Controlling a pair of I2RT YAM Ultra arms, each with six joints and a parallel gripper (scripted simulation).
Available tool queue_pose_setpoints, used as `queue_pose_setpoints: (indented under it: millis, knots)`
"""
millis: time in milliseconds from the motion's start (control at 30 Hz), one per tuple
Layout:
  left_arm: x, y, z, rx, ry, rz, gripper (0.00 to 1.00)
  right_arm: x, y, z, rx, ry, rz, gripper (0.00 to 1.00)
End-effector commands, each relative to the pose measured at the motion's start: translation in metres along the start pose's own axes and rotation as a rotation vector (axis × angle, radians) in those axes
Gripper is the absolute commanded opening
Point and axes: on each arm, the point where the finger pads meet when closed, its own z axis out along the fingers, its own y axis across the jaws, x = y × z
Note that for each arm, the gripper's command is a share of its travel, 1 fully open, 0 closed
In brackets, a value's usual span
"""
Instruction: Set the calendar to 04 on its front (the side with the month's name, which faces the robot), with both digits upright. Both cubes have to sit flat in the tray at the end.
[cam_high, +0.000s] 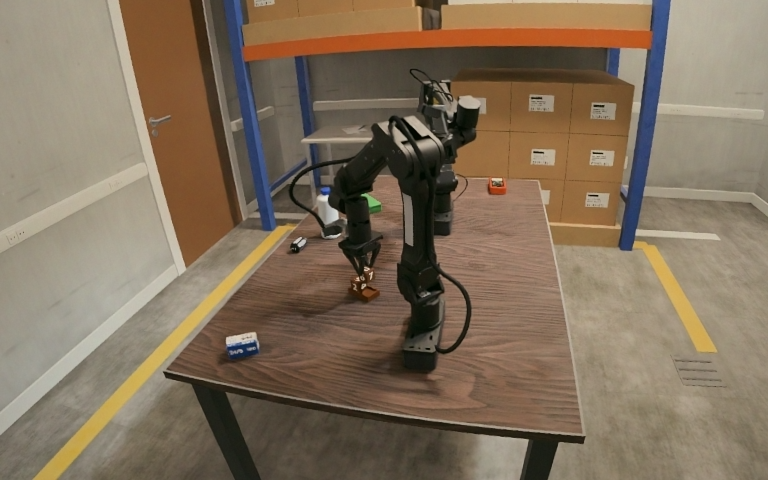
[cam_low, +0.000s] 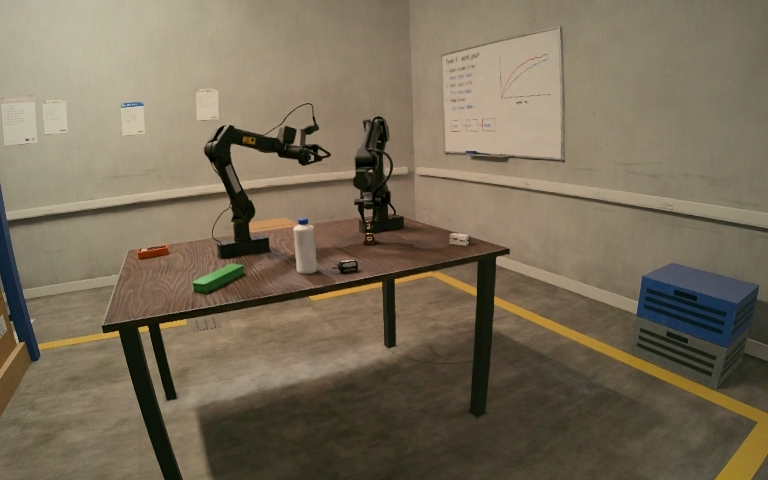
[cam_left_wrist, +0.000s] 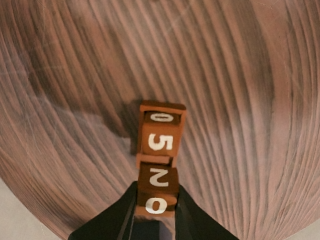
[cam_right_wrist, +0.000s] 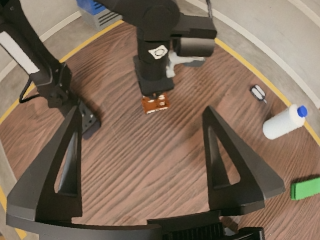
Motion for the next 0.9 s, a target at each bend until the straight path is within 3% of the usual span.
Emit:
queue_pose_setpoints:
  millis: [0,333,400,567,700,867]
  knots:
    - [-0.003,-0.001,-0.018,0.003,-0.025,-0.004,0.26,-0.016,0.014,0.005,-0.112,-0.005,0.056,1.0]
    - [-0.007,-0.002,-0.037,0.007,-0.043,0.003,0.26,0.003,0.008,0.06,-0.422,0.021,-0.005,1.0]
    - [-0.007,-0.002,-0.037,0.007,-0.043,0.003,0.26,0.003,0.008,0.06,-0.422,0.021,-0.005,1.0]
    - [-0.03,0.009,-0.037,0.034,-0.106,-0.001,0.26,0.003,-0.031,0.082,-0.453,-0.01,-0.029,1.0]
    - [-0.055,0.049,-0.034,0.018,-0.163,-0.033,0.26,0.007,-0.052,0.092,-0.454,-0.016,-0.044,1.0]
    - [-0.048,0.089,-0.002,-0.001,-0.122,-0.008,0.26,0.003,-0.069,0.097,-0.439,-0.033,-0.049,1.0]
